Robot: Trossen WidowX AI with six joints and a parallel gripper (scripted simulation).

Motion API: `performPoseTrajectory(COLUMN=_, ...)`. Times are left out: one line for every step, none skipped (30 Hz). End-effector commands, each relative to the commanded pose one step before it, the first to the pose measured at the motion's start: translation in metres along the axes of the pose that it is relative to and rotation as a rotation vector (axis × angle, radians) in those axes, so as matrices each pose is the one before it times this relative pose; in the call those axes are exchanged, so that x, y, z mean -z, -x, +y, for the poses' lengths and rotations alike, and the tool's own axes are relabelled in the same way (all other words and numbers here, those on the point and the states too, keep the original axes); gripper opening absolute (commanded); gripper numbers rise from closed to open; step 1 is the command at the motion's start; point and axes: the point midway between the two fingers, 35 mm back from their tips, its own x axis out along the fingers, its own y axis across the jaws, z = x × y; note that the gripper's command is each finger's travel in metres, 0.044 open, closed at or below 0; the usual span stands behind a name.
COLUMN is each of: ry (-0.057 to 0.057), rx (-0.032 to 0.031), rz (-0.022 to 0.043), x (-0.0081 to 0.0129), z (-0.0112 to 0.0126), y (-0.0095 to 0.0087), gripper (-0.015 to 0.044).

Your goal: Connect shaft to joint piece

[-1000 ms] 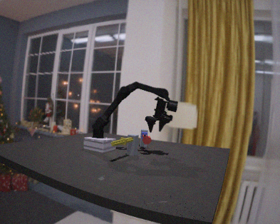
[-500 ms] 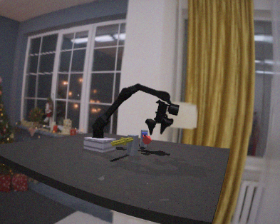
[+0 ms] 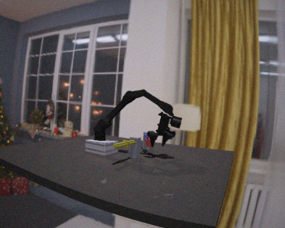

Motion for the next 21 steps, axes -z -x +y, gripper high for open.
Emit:
performPoseTrajectory(ry=-0.0018, rx=-0.00242, rz=0.00261, x=0.00679, z=0.0014, y=-0.00494, gripper=0.044)
performPoseTrajectory(ry=0.0, rx=-0.00004, rz=0.00014, x=0.00304, z=0.00034, y=-0.00078, gripper=0.044)
performPoseTrajectory(ry=0.0, rx=-0.00003, rz=0.00015, x=0.00305, z=0.0003, y=-0.0008, gripper=0.044)
performPoseTrajectory(ry=0.0, rx=-0.00003, rz=0.00016, x=0.00305, z=0.00026, y=-0.00082, gripper=0.044)
performPoseTrajectory(ry=0.0, rx=-0.00003, rz=0.00017, x=0.00306, z=0.00021, y=-0.00083, gripper=0.044)
performPoseTrajectory(ry=0.0, rx=-0.00003, rz=0.00018, x=0.00307, z=0.00017, y=-0.00085, gripper=0.044)
performPoseTrajectory(ry=0.0, rx=-0.00003, rz=0.00019, x=0.00307, z=0.00013, y=-0.00087, gripper=0.044)
performPoseTrajectory(ry=0.0, rx=-0.00003, rz=0.0002, x=0.00308, z=0.00009, y=-0.00088, gripper=0.044)
performPoseTrajectory(ry=0.0, rx=-0.00002, rz=0.00021, x=0.00308, z=0.00005, y=-0.0009, gripper=0.044)
performPoseTrajectory(ry=0.0, rx=-0.00002, rz=0.00022, x=0.00309, z=0.00001, y=-0.00091, gripper=0.044)
performPoseTrajectory(ry=0.0, rx=-0.00002, rz=0.00024, x=0.00309, z=-0.00003, y=-0.00093, gripper=0.044)
performPoseTrajectory(ry=0.0, rx=-0.00002, rz=0.00025, x=0.00309, z=-0.00007, y=-0.00095, gripper=0.044)
performPoseTrajectory(ry=0.0, rx=-0.00002, rz=0.00026, x=0.0031, z=-0.00012, y=-0.00096, gripper=0.044)
performPoseTrajectory(ry=0.0, rx=-0.00001, rz=0.00027, x=0.0031, z=-0.00016, y=-0.00098, gripper=0.044)
performPoseTrajectory(ry=0.0, rx=-0.00001, rz=0.00028, x=0.0031, z=-0.0002, y=-0.00099, gripper=0.044)
performPoseTrajectory(ry=0.0, rx=-0.00001, rz=0.00029, x=0.0031, z=-0.00024, y=-0.00101, gripper=0.044)
performPoseTrajectory(ry=0.0, rx=-0.00001, rz=0.0003, x=0.0031, z=-0.00028, y=-0.00103, gripper=0.044)
performPoseTrajectory(ry=0.0, rx=0.0, rz=0.00031, x=0.0031, z=-0.00032, y=-0.00104, gripper=0.044)
performPoseTrajectory(ry=0.0, rx=0.0, rz=0.00032, x=0.0031, z=-0.00037, y=-0.00106, gripper=0.044)
performPoseTrajectory(ry=0.0, rx=0.0, rz=0.00027, x=0.00257, z=-0.00033, y=-0.00089, gripper=0.044)
performPoseTrajectory(ry=0.0, rx=0.0, rz=0.00016, x=0.00154, z=-0.00021, y=-0.00054, gripper=0.044)
